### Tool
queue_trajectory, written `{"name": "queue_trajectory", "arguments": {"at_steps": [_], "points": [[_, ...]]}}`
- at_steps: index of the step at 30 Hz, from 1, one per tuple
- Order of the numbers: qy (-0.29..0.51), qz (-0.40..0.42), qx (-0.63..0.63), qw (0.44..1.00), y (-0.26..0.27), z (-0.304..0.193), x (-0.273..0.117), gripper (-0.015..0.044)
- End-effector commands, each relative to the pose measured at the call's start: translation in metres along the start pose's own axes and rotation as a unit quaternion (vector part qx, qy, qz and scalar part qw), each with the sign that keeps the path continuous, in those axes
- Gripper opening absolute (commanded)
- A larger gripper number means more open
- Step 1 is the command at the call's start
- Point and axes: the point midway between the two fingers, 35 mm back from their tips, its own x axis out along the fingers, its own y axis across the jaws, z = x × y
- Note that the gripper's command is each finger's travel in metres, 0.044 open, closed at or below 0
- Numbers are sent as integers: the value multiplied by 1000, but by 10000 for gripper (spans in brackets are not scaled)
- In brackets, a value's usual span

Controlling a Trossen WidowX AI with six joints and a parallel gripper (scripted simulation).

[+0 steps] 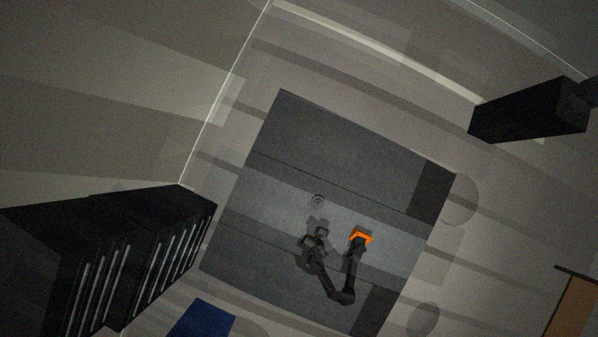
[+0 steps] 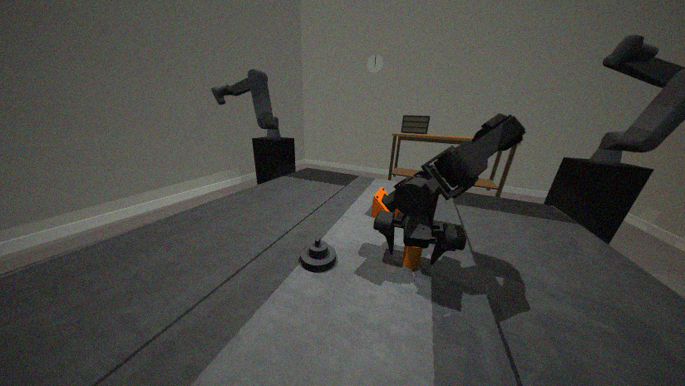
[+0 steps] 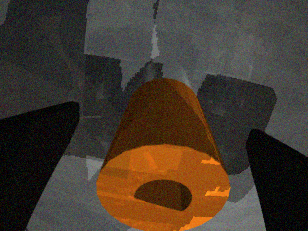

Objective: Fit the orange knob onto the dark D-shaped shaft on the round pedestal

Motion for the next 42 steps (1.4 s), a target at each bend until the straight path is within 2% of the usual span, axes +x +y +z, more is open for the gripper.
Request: {"name": "queue_trajectory", "arguments": {"at_steps": [1,2,12,19,24,42], "points": [[-1,3,1,1000,1,-1,6,440],[-1,3,1,1000,1,-1,6,440],[-1,3,1,1000,1,-1,6,177],[-1,3,1,1000,1,-1,6,131],[-8,-2,-2,1000,0,3,-9,0],[-47,-28,-24,998,0,-1,-119,0]]}}
